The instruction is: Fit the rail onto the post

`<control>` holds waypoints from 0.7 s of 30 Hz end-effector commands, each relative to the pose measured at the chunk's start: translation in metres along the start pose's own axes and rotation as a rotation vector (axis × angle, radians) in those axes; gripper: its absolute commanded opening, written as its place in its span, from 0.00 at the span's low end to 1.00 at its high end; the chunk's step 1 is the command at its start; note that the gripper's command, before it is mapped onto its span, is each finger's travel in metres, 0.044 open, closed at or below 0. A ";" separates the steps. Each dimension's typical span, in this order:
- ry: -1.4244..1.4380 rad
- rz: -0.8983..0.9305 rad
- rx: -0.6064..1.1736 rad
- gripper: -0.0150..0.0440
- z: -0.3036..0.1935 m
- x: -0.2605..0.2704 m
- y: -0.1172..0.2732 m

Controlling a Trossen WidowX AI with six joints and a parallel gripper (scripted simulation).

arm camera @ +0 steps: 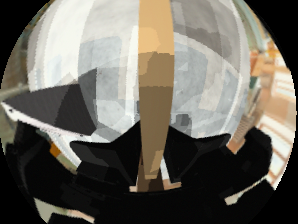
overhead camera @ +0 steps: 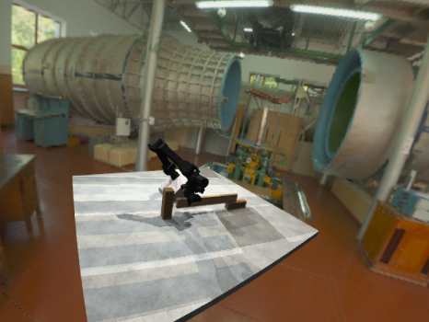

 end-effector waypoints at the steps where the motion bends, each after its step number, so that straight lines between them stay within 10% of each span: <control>1: 0.004 -0.004 -0.003 0.25 -0.002 0.000 0.001; 21: 0.004 -0.004 -0.003 0.25 -0.008 -0.002 0.001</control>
Point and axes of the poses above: the point midway between the two fingers, 35 mm back from their tips, its own y axis back along the fingers, its own x axis across the jaws, z = x × y, the point moved 9 cm from there along y, back along the fingers, and after that the axes turned 14 degrees about -y, right-handed, at the moved point
